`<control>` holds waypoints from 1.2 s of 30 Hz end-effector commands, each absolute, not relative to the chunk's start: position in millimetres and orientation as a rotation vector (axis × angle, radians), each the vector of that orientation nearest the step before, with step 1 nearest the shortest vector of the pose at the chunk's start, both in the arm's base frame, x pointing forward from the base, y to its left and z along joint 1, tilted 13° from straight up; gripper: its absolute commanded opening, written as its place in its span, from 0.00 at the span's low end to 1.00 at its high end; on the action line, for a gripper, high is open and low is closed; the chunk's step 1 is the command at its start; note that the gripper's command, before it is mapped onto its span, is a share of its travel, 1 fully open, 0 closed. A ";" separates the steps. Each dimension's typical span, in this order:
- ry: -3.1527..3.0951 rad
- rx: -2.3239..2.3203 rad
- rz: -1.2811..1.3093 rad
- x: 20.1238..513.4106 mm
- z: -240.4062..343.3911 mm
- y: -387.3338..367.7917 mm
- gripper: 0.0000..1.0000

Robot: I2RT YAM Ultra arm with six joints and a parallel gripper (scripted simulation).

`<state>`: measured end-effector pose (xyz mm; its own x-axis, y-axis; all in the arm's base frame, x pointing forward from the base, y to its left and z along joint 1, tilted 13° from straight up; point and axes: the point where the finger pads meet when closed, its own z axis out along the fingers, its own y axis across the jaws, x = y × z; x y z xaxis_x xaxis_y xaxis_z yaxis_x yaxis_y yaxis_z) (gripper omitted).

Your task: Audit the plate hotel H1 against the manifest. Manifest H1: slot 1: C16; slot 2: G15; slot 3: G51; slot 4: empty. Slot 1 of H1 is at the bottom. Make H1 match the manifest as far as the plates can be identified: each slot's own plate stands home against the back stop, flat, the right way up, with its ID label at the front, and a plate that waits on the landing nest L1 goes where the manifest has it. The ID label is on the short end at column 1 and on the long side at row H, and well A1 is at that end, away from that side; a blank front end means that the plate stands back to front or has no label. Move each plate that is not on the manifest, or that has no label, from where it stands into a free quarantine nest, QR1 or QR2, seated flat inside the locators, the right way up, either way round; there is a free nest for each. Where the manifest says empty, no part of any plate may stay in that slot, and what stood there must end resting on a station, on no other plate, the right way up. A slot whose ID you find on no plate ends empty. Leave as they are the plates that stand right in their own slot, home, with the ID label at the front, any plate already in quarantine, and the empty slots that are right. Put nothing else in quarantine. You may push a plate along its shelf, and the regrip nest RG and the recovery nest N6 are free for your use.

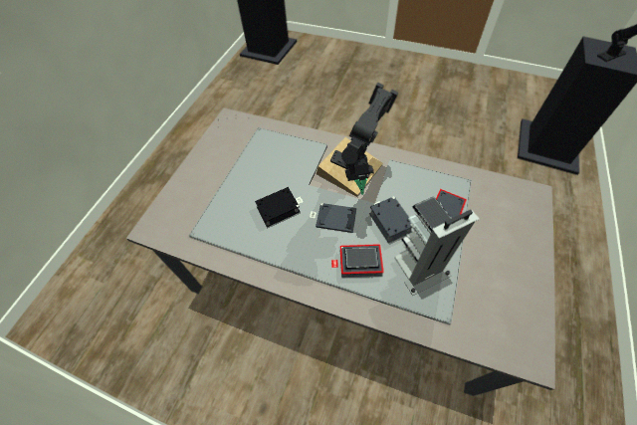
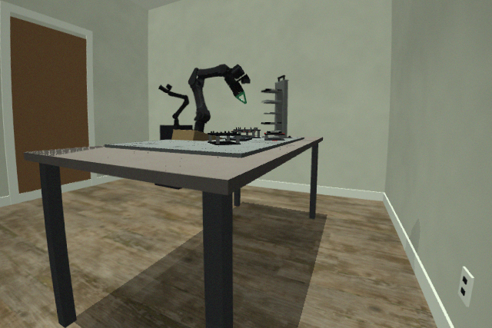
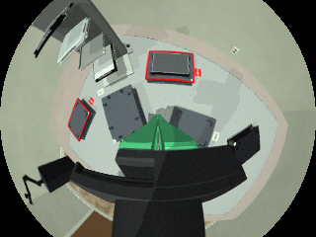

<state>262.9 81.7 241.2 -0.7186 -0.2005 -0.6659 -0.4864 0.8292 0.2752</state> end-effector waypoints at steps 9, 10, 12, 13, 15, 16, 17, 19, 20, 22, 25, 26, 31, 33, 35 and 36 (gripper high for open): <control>2.094 -0.610 0.610 270.5 256.7 84.2 0.00; 2.078 -0.616 0.613 270.5 256.6 84.2 0.00; 2.044 -0.630 0.618 270.4 256.6 84.2 0.00; 2.027 -0.637 0.621 270.4 256.6 84.2 0.00; 1.993 -0.650 0.626 270.3 256.5 84.2 0.00; 1.993 -0.650 0.626 270.3 256.5 84.2 0.00; 1.993 -0.650 0.626 270.3 256.5 84.2 0.00; 1.959 -0.663 0.631 270.2 256.5 84.3 0.00; 1.942 -0.669 0.633 270.2 256.5 84.3 0.00; 1.908 -0.682 0.638 270.1 256.4 84.3 0.00; 1.857 -0.700 0.645 270.0 256.3 84.4 0.00; 1.840 -0.706 0.647 270.0 256.3 84.4 0.00; 1.794 -0.714 0.661 269.8 256.2 84.4 0.00; 1.792 -0.715 0.659 270.0 257.2 84.4 0.00; 1.761 -0.734 0.634 272.1 272.3 84.6 0.00; 1.769 -0.742 0.657 268.2 266.6 92.3 0.00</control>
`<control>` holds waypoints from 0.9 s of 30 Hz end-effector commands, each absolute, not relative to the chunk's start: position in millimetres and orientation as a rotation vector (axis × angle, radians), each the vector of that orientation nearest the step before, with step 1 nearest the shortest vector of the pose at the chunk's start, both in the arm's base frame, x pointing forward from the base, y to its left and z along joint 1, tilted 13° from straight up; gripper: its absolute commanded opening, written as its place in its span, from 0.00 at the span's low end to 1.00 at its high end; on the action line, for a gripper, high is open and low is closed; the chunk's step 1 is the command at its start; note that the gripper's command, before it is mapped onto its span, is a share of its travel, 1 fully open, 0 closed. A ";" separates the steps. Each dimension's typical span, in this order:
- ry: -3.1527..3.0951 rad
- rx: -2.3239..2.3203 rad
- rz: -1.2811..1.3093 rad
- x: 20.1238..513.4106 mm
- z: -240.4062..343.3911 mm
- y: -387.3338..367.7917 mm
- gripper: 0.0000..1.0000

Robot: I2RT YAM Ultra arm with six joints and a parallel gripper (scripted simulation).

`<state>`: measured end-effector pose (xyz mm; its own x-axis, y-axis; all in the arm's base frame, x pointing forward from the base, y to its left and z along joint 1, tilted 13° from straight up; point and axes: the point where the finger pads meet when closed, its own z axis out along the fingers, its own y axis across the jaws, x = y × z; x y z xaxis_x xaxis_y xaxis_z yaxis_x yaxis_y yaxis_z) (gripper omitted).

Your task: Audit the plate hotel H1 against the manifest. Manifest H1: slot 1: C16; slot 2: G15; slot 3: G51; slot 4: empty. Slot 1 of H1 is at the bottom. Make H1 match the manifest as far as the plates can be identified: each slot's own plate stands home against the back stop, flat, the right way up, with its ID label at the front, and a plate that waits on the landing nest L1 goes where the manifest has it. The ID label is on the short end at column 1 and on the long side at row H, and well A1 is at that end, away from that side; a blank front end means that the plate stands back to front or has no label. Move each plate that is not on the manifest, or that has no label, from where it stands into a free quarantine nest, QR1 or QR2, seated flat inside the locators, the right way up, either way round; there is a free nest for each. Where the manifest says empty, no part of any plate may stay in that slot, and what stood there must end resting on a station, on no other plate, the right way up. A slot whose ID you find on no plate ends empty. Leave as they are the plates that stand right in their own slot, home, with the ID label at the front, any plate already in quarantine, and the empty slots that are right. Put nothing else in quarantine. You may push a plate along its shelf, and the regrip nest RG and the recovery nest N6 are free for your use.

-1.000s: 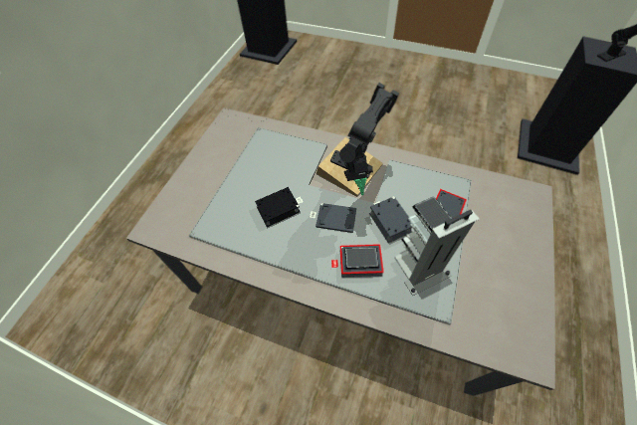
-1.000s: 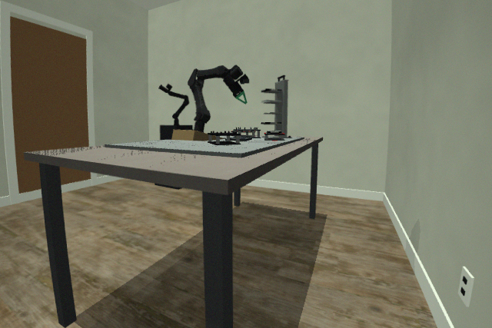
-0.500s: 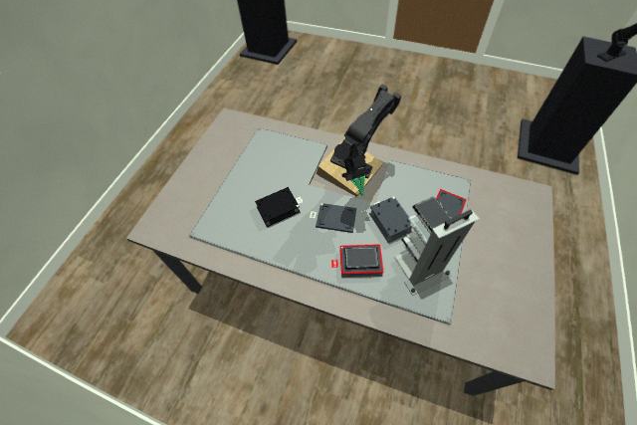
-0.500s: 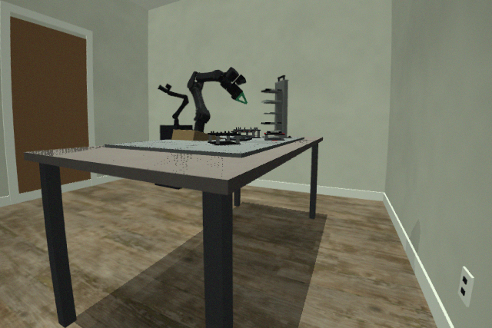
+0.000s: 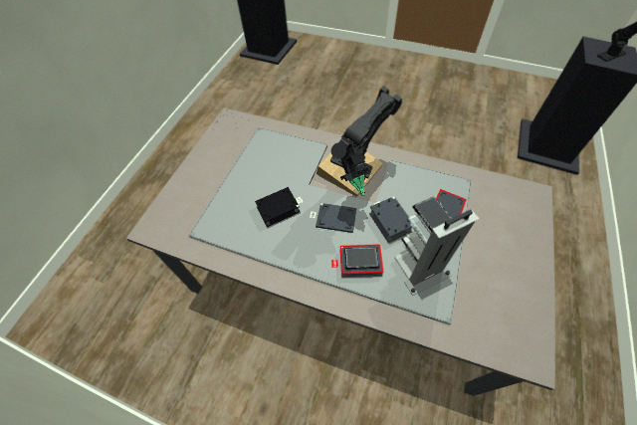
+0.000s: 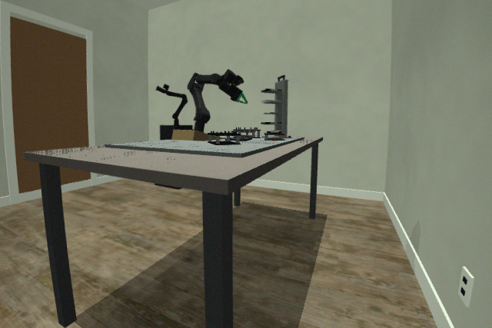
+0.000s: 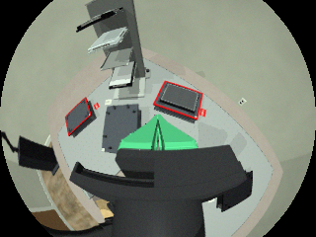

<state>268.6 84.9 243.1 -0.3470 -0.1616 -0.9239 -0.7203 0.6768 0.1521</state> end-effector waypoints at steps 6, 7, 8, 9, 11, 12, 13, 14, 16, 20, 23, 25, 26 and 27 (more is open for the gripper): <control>1.794 -0.726 0.664 259.4 259.5 108.7 0.00; 1.794 -0.726 0.664 258.0 260.3 111.6 0.00; 1.788 -0.728 0.661 256.9 263.5 114.5 0.00; 1.789 -0.727 0.662 255.4 263.6 117.4 0.00; 1.793 -0.725 0.665 252.3 262.7 123.3 0.00; 1.791 -0.725 0.665 251.0 264.2 126.2 0.00; 1.785 -0.726 0.662 249.8 267.2 129.1 0.00; 1.785 -0.726 0.662 249.8 267.2 129.1 0.00; 1.780 -0.727 0.660 248.1 270.0 131.8 0.00; 1.771 -0.726 0.659 240.7 275.8 142.4 0.00; 1.787 -0.722 0.667 234.7 270.2 150.4 0.00; 1.788 -0.721 0.669 230.9 270.6 155.7 0.00; 1.772 -0.722 0.665 229.2 278.3 158.3 0.00; 1.765 -0.722 0.664 227.3 281.7 161.0 0.00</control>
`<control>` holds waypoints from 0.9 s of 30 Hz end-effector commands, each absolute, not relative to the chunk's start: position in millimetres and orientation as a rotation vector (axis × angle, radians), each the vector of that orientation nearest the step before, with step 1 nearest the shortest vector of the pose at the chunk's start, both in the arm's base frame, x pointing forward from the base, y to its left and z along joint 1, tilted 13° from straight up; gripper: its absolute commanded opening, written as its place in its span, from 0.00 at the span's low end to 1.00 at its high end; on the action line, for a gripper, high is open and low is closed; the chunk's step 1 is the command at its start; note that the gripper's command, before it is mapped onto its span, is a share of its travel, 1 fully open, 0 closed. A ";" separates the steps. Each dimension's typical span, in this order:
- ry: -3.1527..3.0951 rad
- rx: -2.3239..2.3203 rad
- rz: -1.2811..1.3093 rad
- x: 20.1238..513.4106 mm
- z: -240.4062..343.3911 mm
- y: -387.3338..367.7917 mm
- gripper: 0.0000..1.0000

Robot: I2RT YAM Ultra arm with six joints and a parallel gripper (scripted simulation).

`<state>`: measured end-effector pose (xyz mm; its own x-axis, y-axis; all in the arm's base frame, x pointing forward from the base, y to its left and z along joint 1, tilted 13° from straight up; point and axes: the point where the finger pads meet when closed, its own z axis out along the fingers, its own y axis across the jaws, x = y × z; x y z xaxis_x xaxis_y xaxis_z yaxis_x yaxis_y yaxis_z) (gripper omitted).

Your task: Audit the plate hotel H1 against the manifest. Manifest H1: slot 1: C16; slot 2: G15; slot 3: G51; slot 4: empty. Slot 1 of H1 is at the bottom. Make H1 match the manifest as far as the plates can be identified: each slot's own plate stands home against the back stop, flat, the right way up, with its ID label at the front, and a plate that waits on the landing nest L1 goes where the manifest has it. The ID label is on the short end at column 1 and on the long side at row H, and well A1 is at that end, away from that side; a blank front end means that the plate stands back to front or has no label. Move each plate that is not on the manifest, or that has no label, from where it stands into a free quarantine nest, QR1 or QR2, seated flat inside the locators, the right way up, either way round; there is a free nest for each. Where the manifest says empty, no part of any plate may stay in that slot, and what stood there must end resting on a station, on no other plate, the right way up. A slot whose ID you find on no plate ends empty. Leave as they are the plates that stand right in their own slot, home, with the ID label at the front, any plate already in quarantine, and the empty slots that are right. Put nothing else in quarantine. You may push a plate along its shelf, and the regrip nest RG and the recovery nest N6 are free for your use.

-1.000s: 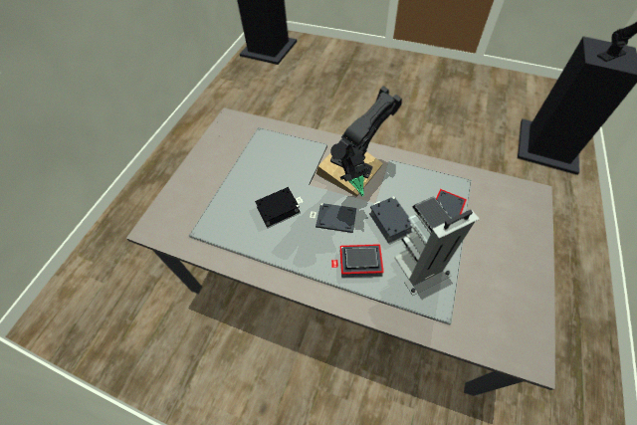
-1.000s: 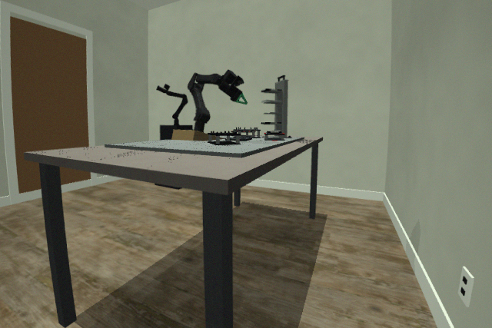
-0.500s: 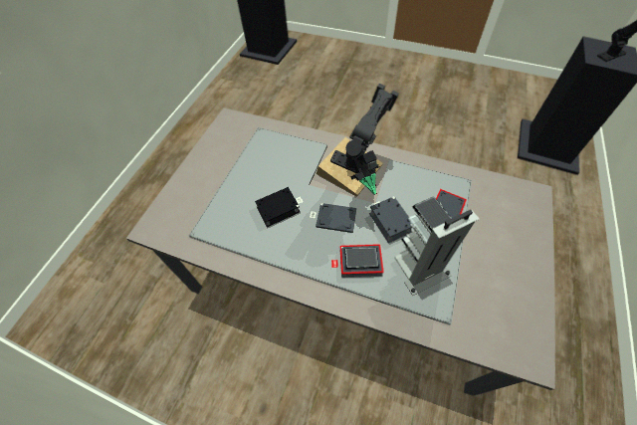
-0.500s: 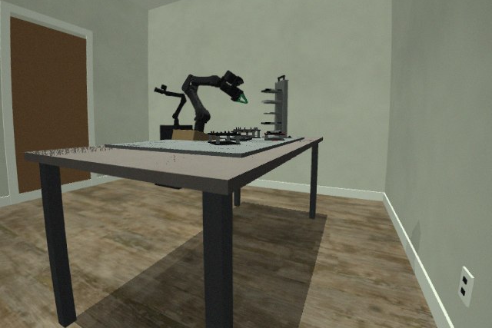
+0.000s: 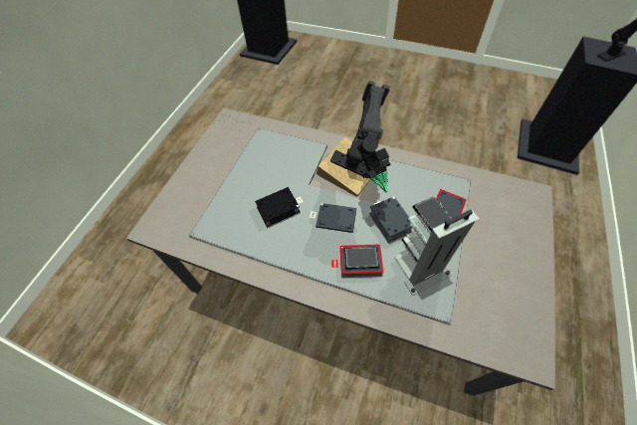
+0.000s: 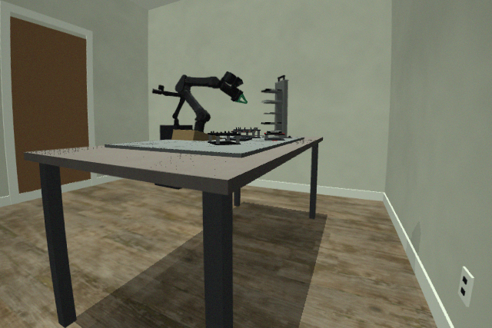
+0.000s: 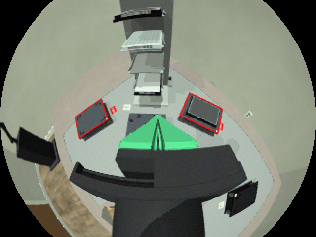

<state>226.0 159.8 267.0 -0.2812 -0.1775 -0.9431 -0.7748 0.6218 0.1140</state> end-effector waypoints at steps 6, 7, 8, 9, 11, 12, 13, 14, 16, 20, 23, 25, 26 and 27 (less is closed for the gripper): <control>1.769 -0.718 0.669 219.7 282.1 171.6 0.00; 1.767 -0.718 0.670 217.8 283.3 174.2 0.00; 1.764 -0.717 0.671 215.8 285.2 176.8 0.00; 1.760 -0.715 0.672 213.9 287.5 179.5 0.00; 1.749 -0.712 0.674 210.0 293.6 184.6 0.00; 1.745 -0.711 0.676 208.0 296.3 187.2 0.00; 1.745 -0.709 0.678 206.1 296.9 189.8 0.00; 1.745 -0.708 0.679 204.2 297.6 192.5 0.00; 1.765 -0.710 0.680 203.3 293.6 199.8 0.00; 1.765 -0.710 0.681 203.1 293.7 200.1 0.00; 1.765 -0.710 0.681 203.1 293.8 200.0 0.00; 1.765 -0.710 0.681 203.1 293.8 200.0 0.00; 1.765 -0.710 0.681 203.1 293.8 200.0 0.00; 1.764 -0.711 0.680 203.1 293.8 200.0 0.00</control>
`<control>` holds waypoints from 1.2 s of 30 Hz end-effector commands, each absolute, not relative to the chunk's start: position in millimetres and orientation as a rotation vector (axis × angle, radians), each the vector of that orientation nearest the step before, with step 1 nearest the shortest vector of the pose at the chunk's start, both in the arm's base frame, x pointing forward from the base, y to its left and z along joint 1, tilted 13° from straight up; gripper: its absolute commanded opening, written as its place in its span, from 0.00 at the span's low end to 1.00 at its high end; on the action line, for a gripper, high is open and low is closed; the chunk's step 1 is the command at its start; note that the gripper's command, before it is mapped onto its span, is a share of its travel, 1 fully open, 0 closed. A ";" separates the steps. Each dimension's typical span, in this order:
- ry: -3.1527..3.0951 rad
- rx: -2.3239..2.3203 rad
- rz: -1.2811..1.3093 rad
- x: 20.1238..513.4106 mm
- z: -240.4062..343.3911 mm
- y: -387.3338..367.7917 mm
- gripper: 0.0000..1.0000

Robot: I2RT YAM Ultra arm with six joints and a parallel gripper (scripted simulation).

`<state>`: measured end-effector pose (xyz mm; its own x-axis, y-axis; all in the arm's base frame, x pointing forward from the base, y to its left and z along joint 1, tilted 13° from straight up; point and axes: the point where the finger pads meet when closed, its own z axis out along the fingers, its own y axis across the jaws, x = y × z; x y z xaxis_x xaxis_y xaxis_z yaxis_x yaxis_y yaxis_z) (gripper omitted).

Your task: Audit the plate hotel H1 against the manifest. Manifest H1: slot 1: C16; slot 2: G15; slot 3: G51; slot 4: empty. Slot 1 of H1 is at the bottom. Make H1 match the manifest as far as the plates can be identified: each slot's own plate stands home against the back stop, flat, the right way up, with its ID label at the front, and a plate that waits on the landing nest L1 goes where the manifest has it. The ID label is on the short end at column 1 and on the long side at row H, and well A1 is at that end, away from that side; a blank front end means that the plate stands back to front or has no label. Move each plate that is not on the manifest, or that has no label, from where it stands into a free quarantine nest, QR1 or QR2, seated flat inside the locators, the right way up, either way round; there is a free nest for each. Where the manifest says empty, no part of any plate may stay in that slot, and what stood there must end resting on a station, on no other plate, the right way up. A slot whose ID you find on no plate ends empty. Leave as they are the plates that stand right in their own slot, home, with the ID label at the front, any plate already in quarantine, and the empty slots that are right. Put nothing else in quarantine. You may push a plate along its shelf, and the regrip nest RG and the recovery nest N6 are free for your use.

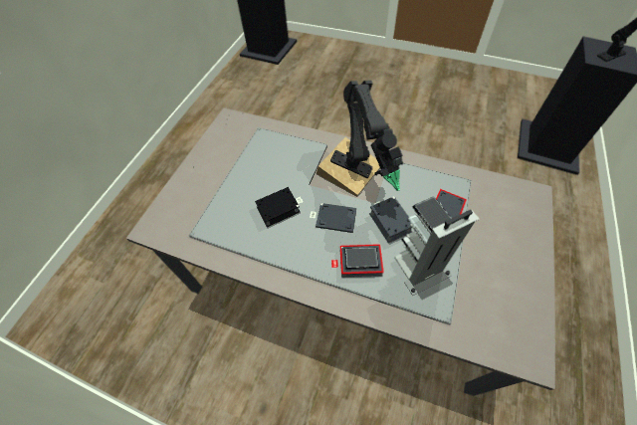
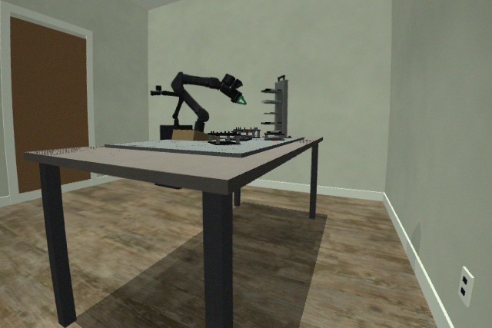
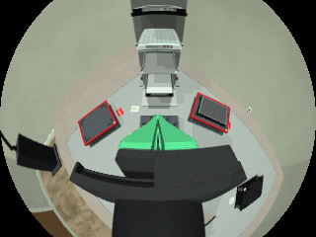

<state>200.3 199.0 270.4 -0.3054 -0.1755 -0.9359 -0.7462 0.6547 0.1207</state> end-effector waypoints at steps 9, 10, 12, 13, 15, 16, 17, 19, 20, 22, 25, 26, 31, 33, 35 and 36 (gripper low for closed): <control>1.764 -0.710 0.677 203.4 293.9 199.6 0.00; 1.764 -0.710 0.677 203.4 293.9 199.6 0.00; 1.764 -0.710 0.677 203.4 293.9 199.6 0.00; 1.763 -0.711 0.679 203.2 293.9 199.8 0.00; 1.763 -0.712 0.679 203.2 293.9 199.8 0.00; 1.763 -0.712 0.679 203.2 293.9 199.8 0.00; 1.763 -0.712 0.679 203.2 293.9 199.8 0.00; 1.763 -0.712 0.679 203.2 293.9 199.8 0.00; 1.763 -0.712 0.679 203.2 293.9 199.8 0.00; 1.763 -0.712 0.679 203.2 293.9 199.8 0.00; 1.807 -0.715 0.668 205.7 290.0 196.4 1.00; 1.805 -0.718 0.666 205.5 293.2 195.6 1.00; 1.771 -0.712 0.668 199.7 311.3 190.0 1.00; 1.805 -0.718 0.666 204.5 309.3 191.9 1.00; 1.805 -0.718 0.666 204.1 315.8 190.4 1.00; 1.805 -0.718 0.666 203.9 319.0 189.6 1.00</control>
